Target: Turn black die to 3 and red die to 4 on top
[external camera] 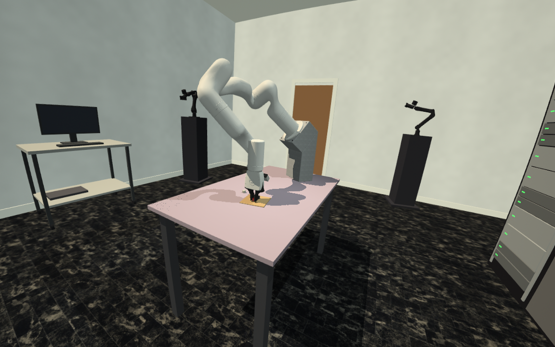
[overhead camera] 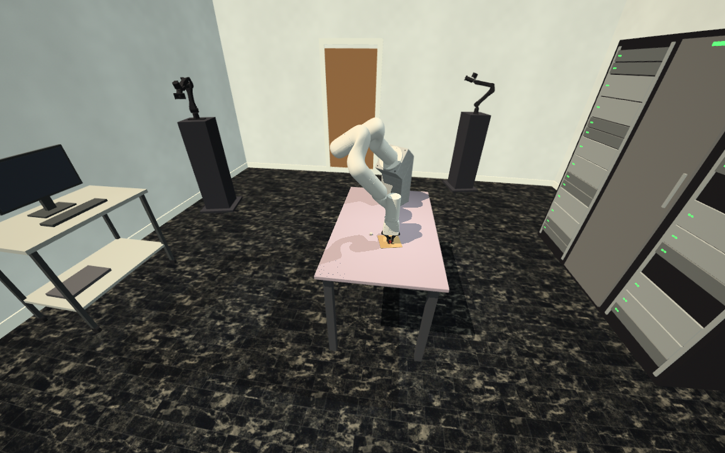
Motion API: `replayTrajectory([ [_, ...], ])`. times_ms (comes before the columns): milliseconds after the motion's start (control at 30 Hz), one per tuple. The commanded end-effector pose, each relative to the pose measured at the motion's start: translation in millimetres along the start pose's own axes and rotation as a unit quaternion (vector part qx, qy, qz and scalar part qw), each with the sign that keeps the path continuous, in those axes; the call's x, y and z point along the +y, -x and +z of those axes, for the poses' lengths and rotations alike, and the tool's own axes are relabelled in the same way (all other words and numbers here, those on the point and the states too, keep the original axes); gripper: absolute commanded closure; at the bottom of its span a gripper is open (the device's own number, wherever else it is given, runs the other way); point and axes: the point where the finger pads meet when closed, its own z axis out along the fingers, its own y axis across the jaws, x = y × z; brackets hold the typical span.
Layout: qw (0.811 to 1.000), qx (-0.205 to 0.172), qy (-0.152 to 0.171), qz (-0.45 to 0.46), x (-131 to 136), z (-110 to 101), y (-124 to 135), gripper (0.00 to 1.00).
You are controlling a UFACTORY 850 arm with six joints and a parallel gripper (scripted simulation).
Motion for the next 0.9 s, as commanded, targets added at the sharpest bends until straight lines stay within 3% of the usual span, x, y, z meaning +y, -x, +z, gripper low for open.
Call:
replayTrajectory([
  [0, 1.000, 0.000, 0.000, 0.000, 0.1, 0.5, 0.4, 0.89],
  [867, 1.000, 0.000, 0.000, 0.000, 0.1, 3.4, 0.4, 0.89],
])
